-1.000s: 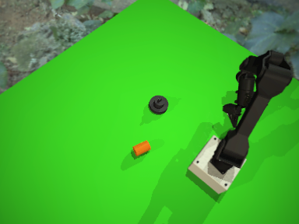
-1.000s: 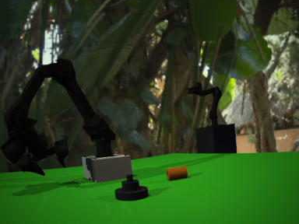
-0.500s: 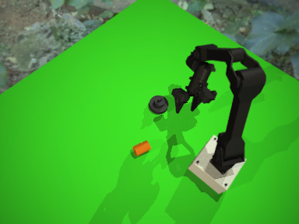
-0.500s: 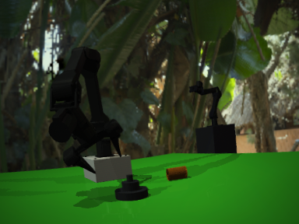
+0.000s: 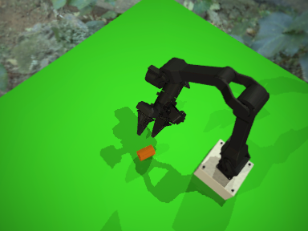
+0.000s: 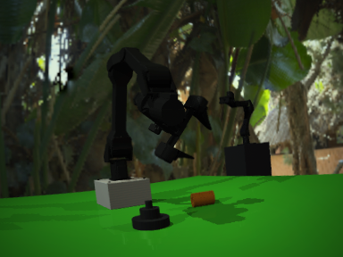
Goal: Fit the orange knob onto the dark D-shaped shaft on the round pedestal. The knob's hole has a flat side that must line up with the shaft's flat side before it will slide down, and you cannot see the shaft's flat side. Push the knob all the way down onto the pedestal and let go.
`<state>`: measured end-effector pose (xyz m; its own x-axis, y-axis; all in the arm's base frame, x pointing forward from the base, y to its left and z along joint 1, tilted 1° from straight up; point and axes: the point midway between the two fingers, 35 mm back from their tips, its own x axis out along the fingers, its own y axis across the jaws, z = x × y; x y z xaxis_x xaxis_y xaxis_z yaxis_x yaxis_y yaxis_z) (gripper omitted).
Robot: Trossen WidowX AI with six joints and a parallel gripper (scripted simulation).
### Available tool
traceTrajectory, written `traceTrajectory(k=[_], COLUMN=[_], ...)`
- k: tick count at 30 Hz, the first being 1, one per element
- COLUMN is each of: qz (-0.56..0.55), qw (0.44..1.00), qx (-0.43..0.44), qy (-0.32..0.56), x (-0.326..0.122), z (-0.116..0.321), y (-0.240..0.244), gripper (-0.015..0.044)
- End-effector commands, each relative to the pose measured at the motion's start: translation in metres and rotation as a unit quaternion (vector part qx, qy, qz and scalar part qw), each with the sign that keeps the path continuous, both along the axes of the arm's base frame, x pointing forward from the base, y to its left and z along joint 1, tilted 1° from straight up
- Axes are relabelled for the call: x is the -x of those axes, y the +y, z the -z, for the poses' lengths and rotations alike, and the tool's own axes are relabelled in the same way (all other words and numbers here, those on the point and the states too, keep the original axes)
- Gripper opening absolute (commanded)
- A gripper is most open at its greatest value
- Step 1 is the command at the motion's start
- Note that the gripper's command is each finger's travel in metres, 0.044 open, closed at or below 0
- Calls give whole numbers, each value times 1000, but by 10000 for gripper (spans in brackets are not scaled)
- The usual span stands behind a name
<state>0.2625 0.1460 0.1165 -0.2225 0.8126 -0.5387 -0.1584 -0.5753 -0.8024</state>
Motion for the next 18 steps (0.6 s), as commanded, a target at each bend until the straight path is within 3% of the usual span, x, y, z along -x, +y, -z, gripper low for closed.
traceTrajectory(k=[1, 4, 9, 13, 18], qz=[4, -20, -204, -359, -537], qw=[1000, 999, 953, 856, 672], qx=[-16, -15, -19, -34, -68], qy=[9, -21, -225, -370, -505], x=[3, 4, 10, 14, 18], z=[-6, -5, 0, 2, 4], y=[8, 9, 15, 19, 23], gripper=[440, 440, 440, 440, 440])
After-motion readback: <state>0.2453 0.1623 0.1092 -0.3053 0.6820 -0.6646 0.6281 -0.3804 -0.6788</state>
